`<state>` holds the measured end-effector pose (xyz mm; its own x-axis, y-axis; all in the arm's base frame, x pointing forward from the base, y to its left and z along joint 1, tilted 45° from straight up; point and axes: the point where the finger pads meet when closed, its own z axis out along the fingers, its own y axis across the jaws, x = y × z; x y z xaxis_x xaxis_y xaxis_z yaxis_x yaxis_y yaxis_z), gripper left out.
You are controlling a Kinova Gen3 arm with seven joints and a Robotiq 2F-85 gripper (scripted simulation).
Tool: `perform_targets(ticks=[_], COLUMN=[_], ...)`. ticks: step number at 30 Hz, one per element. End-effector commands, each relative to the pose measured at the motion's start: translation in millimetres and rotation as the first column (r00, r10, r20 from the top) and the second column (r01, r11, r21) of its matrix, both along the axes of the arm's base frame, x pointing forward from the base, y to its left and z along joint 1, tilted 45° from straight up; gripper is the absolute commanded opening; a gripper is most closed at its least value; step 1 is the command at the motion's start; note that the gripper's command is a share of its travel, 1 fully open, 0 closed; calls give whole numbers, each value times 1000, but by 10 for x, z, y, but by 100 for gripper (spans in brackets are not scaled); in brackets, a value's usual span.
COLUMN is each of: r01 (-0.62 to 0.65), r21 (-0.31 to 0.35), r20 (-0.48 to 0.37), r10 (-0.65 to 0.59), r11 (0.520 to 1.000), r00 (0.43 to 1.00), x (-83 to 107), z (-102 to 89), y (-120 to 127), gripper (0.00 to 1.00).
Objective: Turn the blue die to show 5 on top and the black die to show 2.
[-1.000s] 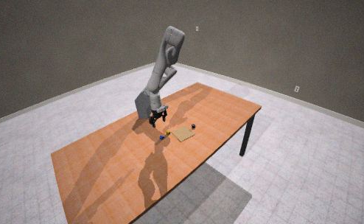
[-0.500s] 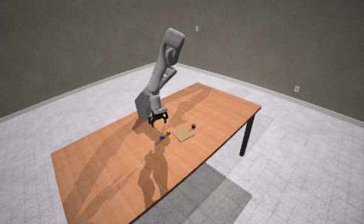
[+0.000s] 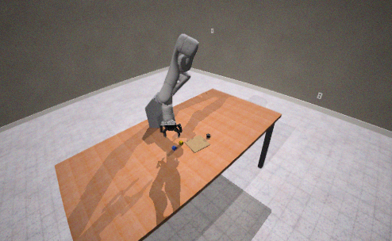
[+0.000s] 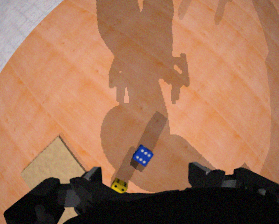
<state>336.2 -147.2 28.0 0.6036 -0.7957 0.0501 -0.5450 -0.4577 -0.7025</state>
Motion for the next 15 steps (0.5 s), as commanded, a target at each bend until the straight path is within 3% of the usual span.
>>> perform_targets(ticks=[1, 8, 10, 15], r01=[94, 289, 289, 390], r21=[80, 205, 205, 257], r20=[-57, -187, -187, -261], r10=[-90, -253, -253, -325], r11=[992, 935, 935, 884], r00=[994, 949, 949, 909], x=[28, 69, 69, 88], z=[-45, -111, -111, -146], y=[33, 64, 64, 80], gripper=[100, 100, 100, 100])
